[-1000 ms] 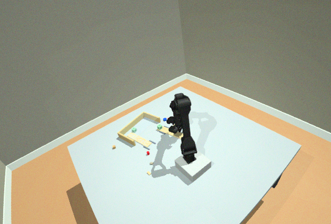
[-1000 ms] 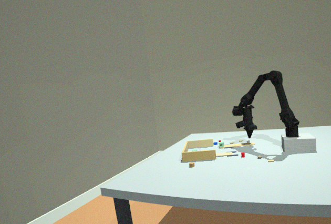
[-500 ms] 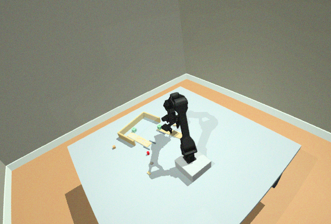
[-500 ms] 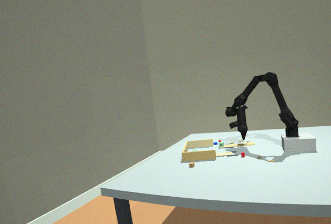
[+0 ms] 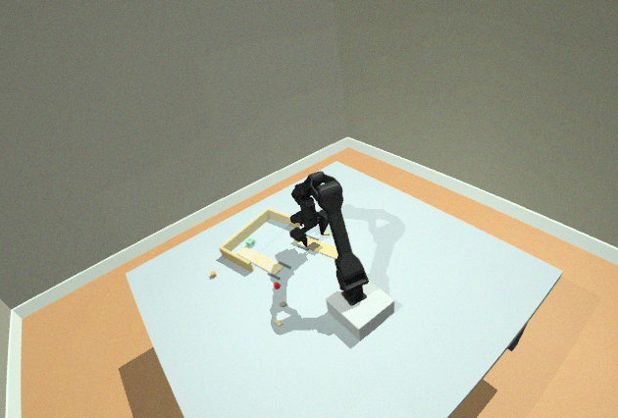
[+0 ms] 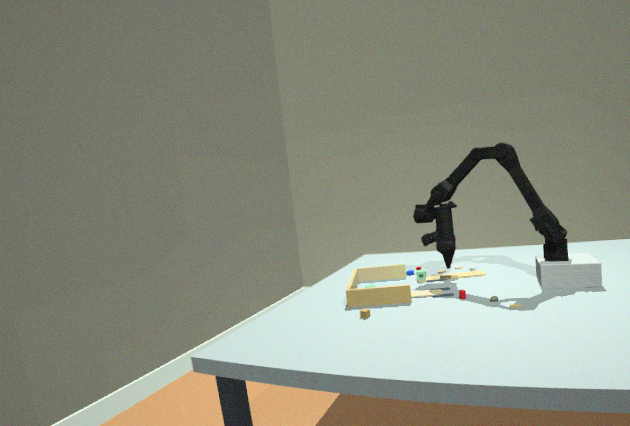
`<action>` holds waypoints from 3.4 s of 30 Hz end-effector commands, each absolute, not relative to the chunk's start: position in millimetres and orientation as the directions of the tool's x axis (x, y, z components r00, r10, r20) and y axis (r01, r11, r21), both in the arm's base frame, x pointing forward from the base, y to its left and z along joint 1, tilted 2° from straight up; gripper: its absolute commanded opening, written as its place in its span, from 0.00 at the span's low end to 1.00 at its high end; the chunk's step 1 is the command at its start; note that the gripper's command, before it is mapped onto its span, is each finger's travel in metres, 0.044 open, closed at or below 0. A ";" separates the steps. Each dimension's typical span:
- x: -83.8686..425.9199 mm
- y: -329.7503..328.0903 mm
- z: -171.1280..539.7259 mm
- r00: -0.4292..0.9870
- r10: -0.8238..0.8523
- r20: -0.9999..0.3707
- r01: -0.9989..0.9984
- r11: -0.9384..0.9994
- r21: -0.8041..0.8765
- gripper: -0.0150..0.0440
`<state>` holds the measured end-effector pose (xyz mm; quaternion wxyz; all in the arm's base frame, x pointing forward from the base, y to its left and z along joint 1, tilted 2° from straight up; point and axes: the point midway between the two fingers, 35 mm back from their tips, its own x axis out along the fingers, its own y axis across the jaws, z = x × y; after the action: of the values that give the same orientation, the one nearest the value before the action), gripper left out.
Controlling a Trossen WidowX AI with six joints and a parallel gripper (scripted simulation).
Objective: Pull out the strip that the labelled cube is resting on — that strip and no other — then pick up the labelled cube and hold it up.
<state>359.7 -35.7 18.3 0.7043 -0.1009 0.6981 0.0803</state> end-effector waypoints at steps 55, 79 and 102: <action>452.3 -0.4 -0.7 0.032 -0.025 -0.999 -0.250 0.968 -0.033 0.68; 448.2 -0.7 -6.7 0.031 -0.026 -0.999 -0.251 0.968 -0.033 0.25; 379.2 0.3 29.3 0.025 -0.025 -0.999 -0.250 0.968 -0.031 0.25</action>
<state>387.4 0.1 28.0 0.7087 -0.1010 0.6936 0.0802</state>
